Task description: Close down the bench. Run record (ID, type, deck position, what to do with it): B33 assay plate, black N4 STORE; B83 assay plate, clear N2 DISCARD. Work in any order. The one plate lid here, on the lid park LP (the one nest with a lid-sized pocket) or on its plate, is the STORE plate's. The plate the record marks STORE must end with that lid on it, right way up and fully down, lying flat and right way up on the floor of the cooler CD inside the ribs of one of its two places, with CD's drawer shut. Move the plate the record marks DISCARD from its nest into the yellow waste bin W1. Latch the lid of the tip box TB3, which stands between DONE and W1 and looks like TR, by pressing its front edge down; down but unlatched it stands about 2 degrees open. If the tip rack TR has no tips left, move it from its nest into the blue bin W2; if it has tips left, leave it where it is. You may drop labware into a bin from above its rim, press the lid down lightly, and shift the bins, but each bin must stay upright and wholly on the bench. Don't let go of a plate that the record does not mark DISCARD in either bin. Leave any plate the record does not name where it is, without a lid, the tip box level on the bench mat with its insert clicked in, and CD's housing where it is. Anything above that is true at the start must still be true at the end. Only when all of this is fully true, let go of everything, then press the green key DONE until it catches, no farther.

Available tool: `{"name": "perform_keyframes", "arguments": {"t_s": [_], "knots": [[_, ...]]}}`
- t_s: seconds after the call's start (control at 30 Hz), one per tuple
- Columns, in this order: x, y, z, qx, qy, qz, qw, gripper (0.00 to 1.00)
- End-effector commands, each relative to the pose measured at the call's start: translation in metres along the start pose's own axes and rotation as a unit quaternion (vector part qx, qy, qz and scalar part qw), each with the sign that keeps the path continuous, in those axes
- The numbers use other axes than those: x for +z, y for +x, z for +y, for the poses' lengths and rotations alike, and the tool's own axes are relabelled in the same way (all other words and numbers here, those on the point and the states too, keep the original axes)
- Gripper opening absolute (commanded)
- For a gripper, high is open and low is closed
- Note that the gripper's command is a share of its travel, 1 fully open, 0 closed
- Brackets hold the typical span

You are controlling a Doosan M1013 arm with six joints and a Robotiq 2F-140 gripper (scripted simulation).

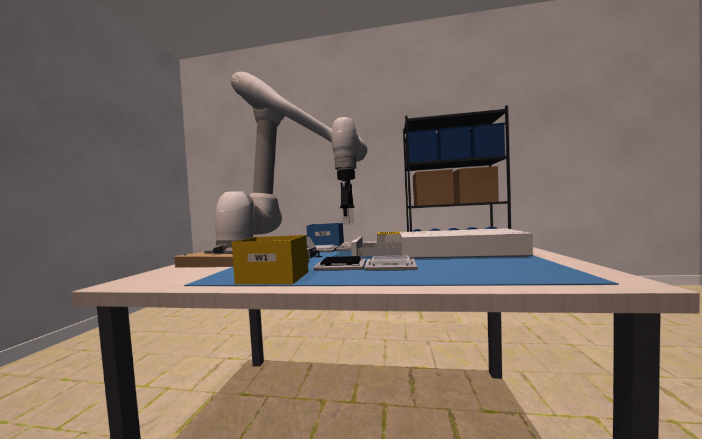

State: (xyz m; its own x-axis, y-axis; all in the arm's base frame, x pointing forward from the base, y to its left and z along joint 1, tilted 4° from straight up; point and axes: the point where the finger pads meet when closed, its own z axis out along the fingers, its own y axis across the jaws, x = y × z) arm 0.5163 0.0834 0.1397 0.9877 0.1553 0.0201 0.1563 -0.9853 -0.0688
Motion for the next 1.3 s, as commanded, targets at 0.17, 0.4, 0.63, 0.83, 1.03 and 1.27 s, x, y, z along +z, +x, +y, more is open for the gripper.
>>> {"name": "perform_keyframes", "arguments": {"t_s": [0.17,0.4,0.63,0.83,1.03,1.27], "knots": [[-0.001,-0.019,-0.017,0.000,0.000,0.000,1.000,0.66],[-0.002,-0.040,-0.035,0.000,0.000,0.000,1.000,0.66],[-0.003,-0.055,-0.049,0.000,0.000,0.000,1.000,0.66],[-0.003,-0.073,-0.064,0.000,0.000,0.000,1.000,0.66],[-0.004,-0.091,-0.080,0.000,0.000,0.000,1.000,0.66],[-0.005,-0.107,-0.093,0.000,0.000,0.000,1.000,0.66]]}}
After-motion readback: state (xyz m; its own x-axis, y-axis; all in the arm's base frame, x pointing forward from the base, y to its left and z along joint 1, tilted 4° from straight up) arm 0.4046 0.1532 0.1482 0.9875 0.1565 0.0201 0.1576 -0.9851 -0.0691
